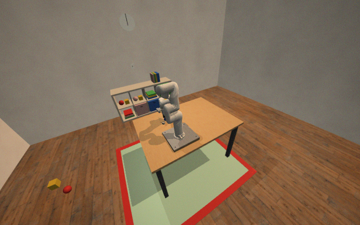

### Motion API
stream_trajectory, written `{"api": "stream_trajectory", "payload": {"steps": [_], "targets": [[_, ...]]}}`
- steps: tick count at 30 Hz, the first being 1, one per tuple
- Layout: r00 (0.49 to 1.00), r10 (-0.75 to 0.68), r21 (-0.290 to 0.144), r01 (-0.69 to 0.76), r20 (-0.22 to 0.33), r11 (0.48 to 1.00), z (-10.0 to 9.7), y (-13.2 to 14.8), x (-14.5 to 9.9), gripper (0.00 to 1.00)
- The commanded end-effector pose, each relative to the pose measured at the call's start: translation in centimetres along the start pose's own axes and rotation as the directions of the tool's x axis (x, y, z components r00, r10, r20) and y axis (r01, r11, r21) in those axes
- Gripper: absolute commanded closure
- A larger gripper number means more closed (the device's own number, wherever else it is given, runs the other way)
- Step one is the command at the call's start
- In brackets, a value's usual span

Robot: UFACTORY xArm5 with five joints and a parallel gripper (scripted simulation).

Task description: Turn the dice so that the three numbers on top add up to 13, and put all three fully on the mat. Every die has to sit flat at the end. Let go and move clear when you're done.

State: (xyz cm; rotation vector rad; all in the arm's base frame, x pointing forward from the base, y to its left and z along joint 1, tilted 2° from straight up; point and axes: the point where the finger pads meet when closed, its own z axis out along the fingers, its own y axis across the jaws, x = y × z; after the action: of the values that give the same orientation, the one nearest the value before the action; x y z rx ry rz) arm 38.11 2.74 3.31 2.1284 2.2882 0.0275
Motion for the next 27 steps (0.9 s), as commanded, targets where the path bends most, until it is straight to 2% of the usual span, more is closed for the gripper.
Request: {"api": "stream_trajectory", "payload": {"steps": [1, 8, 17, 18, 27], "targets": [[1.0, 0.0, -0.003, 0.0, 0.0, 1.0, -2.3, 0.1, 0.0, 0.53], [1.0, 0.0, -0.003, 0.0, 0.0, 1.0, -5.5, 0.1, -0.1, 0.53], [1.0, 0.0, -0.003, 0.0, 0.0, 1.0, -6.2, 0.1, -0.1, 0.53], [1.0, 0.0, -0.003, 0.0, 0.0, 1.0, -6.2, 0.1, -0.1, 0.0], [1.0, 0.0, -0.003, 0.0, 0.0, 1.0, -6.2, 0.1, -0.1, 0.0]]}}
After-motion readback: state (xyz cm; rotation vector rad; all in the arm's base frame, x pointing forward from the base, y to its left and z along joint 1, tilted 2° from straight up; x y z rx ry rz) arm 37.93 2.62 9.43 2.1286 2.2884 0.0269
